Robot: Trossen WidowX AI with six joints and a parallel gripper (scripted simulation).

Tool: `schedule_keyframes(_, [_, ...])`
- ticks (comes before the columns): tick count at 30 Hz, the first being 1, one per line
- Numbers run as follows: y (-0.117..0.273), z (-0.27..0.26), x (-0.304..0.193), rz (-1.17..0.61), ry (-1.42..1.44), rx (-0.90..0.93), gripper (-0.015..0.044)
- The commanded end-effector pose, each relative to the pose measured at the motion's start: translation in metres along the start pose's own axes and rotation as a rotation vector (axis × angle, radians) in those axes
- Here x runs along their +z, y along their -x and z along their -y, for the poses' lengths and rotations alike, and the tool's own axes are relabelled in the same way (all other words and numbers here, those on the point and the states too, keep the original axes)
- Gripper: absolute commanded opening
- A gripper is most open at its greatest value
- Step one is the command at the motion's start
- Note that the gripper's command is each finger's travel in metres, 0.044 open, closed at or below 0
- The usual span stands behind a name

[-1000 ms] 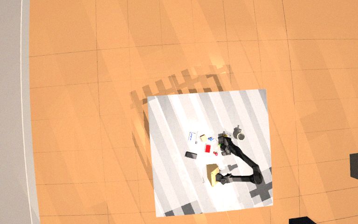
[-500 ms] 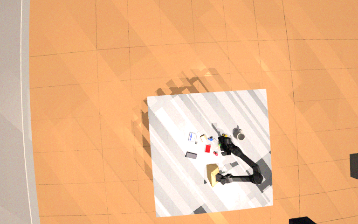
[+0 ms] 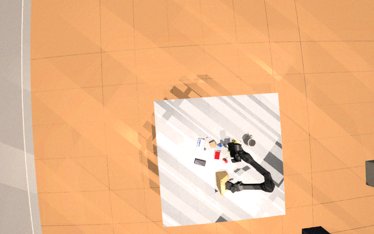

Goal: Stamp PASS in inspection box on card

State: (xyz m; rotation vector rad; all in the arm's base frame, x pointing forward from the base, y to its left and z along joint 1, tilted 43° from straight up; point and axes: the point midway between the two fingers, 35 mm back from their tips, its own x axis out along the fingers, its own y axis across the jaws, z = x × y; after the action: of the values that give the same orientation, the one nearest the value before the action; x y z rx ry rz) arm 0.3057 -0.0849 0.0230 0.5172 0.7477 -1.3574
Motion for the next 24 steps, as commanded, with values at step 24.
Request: schedule_keyframes(24, [0.020,-0.002,0.000,0.001,-0.002,0.001,0.0000])
